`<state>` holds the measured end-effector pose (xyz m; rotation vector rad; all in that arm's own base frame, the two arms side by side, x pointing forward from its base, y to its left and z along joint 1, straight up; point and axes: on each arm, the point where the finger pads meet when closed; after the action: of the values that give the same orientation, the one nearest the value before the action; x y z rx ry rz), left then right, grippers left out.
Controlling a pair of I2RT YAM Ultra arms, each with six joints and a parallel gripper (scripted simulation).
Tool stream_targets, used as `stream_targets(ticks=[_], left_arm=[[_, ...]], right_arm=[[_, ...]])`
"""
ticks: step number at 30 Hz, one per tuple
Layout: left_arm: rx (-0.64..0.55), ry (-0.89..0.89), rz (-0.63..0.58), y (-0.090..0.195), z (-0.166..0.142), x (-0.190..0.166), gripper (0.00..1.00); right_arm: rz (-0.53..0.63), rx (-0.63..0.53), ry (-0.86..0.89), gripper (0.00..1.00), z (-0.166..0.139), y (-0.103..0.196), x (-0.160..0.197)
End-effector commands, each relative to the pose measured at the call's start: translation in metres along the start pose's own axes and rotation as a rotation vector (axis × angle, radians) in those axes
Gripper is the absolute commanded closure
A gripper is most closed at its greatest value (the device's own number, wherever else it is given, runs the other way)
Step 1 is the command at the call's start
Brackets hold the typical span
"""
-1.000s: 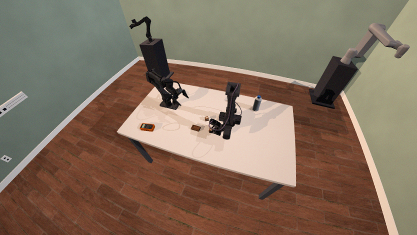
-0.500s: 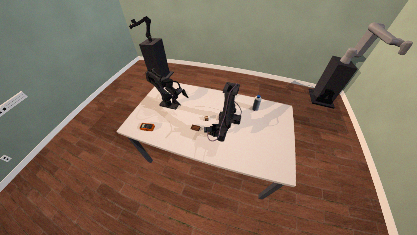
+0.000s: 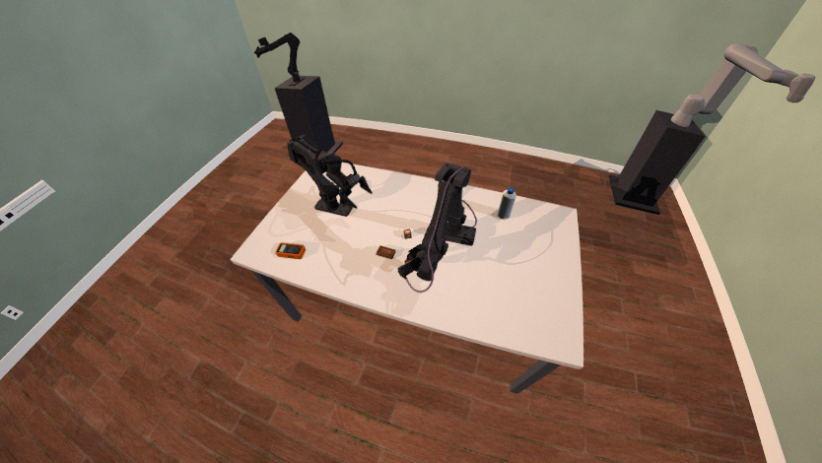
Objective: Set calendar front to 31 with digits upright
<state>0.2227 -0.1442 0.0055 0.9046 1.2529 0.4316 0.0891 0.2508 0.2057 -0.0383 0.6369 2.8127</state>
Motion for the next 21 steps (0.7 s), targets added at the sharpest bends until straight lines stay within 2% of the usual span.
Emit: stream_targets(ticks=[1, 3, 18, 21], left_arm=[[0.059, 0.231, 0.051, 0.002, 0.001, -0.002, 0.74], [0.059, 0.231, 0.051, 0.002, 0.001, -0.002, 0.74], [0.215, 0.852, 0.245, -0.003, -0.020, 0.002, 0.74], [0.224, 0.892, 0.261, -0.003, -0.022, 0.003, 0.74]], right_arm=[[-0.022, -0.050, -0.005, 0.00, 0.013, 0.007, -0.005], [-0.022, -0.050, -0.005, 0.00, 0.013, 0.007, -0.005], [-0.022, -0.050, -0.005, 0.00, 0.013, 0.007, -0.005], [-0.022, -0.050, -0.005, 0.00, 0.013, 0.007, -0.005]])
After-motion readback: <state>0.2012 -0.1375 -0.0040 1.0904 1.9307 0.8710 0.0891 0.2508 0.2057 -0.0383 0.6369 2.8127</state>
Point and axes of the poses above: on each arm, the point where the finger pads meet when closed, its own y axis back along the fingers, its own x axis across the jaws, z = x × y, and after that the axes turned 13 degrees about y, right-handed
